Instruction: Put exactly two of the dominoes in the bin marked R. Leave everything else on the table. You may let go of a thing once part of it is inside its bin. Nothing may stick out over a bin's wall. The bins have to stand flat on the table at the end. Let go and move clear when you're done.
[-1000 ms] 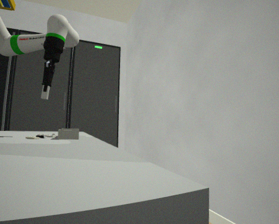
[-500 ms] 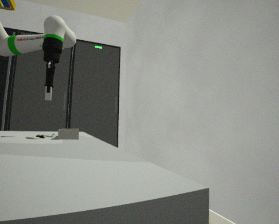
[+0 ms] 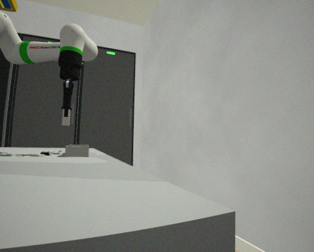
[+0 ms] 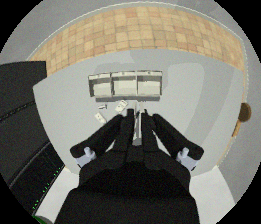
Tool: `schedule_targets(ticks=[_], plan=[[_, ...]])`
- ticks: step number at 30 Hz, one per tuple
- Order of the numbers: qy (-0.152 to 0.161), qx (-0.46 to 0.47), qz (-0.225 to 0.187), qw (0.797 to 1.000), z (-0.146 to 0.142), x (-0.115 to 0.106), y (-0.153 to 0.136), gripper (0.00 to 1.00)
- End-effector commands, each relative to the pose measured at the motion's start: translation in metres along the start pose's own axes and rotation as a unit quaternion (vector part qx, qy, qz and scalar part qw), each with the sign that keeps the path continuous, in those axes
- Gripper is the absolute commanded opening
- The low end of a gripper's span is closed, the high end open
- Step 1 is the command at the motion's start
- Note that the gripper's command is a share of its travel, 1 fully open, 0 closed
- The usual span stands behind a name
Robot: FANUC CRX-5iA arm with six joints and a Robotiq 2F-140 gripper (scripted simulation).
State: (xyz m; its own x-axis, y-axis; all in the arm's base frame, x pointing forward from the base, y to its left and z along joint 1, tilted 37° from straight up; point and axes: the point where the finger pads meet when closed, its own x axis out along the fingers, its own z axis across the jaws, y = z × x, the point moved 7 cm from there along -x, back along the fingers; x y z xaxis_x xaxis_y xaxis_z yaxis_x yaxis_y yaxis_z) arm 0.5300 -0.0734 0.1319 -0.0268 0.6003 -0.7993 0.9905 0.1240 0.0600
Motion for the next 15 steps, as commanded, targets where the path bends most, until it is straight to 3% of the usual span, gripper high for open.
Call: schedule_targets(ticks=[1,9,15], plan=[[0.000,0.000,0.000,1.000,0.025,0.024,0.026,0.05],[0.000,0.000,0.000,1.000,0.054,0.051,0.053,0.05],[0.000,0.000,0.000,1.000,0.054,0.051,0.053,0.05]])
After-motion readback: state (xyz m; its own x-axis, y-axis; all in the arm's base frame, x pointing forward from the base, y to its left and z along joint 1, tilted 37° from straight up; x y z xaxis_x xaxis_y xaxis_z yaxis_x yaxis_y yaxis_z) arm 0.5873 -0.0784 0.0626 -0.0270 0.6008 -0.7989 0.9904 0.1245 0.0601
